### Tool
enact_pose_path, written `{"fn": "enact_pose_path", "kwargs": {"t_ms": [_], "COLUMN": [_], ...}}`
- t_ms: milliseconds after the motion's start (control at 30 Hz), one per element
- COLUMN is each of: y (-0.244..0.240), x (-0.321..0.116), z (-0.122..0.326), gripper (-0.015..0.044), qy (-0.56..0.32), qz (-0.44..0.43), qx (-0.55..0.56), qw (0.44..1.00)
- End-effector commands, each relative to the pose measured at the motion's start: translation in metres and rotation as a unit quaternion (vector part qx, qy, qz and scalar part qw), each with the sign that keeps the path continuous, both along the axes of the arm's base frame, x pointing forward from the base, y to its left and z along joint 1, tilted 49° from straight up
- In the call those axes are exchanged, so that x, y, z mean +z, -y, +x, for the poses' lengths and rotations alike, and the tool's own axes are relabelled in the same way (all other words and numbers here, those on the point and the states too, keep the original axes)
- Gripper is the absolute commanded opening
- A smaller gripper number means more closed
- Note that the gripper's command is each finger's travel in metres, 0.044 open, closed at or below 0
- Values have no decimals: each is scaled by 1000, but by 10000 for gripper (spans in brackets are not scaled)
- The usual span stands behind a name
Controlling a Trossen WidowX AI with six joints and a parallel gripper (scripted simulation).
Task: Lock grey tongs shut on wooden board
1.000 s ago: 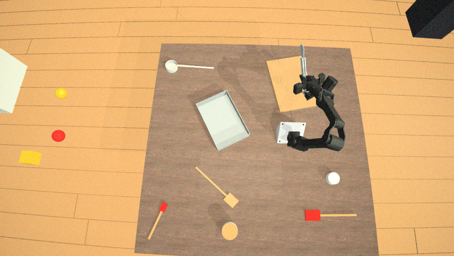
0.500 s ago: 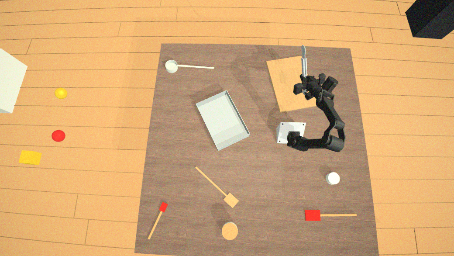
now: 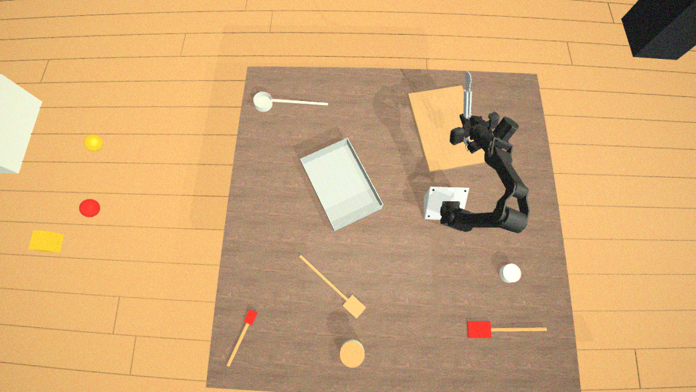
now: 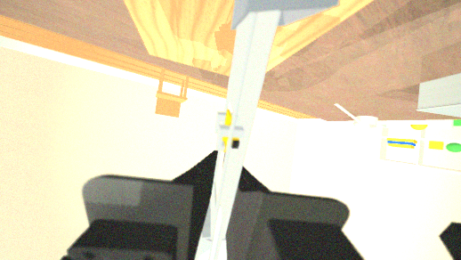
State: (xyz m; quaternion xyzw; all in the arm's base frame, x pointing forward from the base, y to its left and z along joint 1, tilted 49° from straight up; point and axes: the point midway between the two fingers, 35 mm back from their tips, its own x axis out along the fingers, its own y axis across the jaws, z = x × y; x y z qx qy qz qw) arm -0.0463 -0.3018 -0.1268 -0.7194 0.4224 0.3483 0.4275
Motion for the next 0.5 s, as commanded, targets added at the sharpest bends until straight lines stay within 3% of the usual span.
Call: {"fn": "enact_pose_path", "kwargs": {"t_ms": [0, 467], "y": [1, 11], "x": [1, -12], "z": [1, 0], "gripper": [-150, -150], "qy": [2, -6], "qz": [-5, 56], "qx": [2, 13], "qw": [1000, 998]}}
